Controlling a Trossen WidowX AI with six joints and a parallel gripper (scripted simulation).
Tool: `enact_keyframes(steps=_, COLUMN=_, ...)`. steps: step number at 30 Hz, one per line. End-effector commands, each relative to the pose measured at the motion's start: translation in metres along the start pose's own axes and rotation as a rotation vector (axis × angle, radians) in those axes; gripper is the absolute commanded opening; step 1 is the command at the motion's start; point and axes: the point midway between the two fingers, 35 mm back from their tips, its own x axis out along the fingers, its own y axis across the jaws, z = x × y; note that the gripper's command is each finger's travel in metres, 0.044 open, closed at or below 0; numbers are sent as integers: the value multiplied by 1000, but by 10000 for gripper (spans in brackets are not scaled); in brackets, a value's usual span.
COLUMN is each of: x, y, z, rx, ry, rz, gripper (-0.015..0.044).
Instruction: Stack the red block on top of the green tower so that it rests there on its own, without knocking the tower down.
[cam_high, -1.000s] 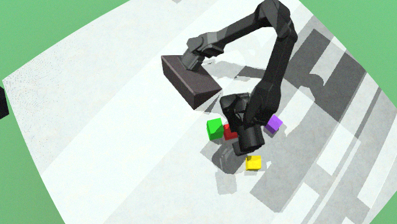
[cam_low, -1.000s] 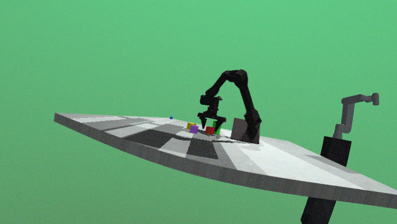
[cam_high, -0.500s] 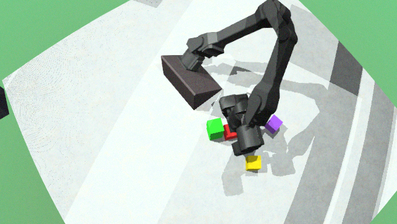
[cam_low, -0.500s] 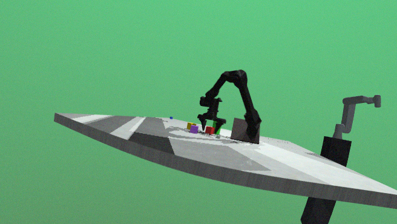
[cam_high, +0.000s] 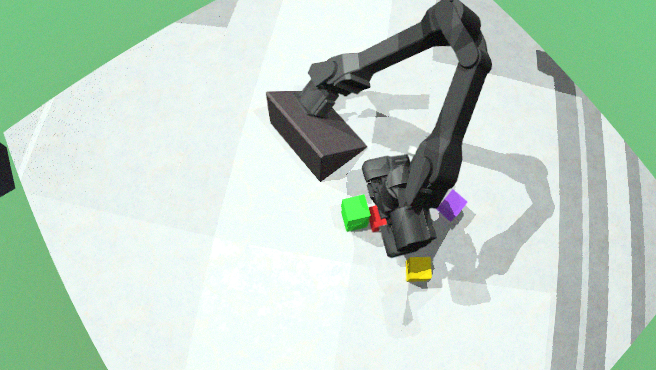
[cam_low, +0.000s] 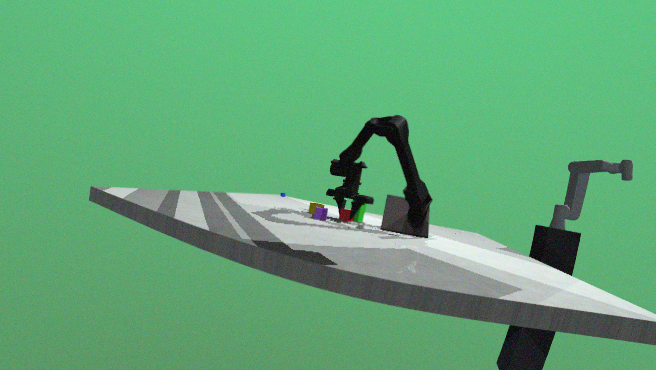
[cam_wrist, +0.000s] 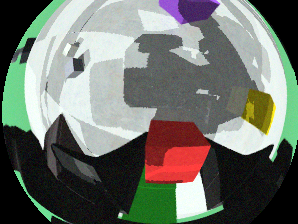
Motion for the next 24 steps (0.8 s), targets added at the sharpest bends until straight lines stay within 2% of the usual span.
enact_keyframes(steps=1, x=0, y=0, z=0, rx=3, ry=-4, rz=1, gripper=177)
enact_keyframes(steps=4, x=0, y=0, z=0, rx=3, ry=-4, rz=1, gripper=157)
enact_keyframes(steps=10, x=-18, y=-1, z=0, rx=4, ry=-3, rz=0, gripper=0)
enact_keyframes(steps=24, x=-87, y=-1, z=-1, rx=4, ry=0, rz=0, gripper=0)
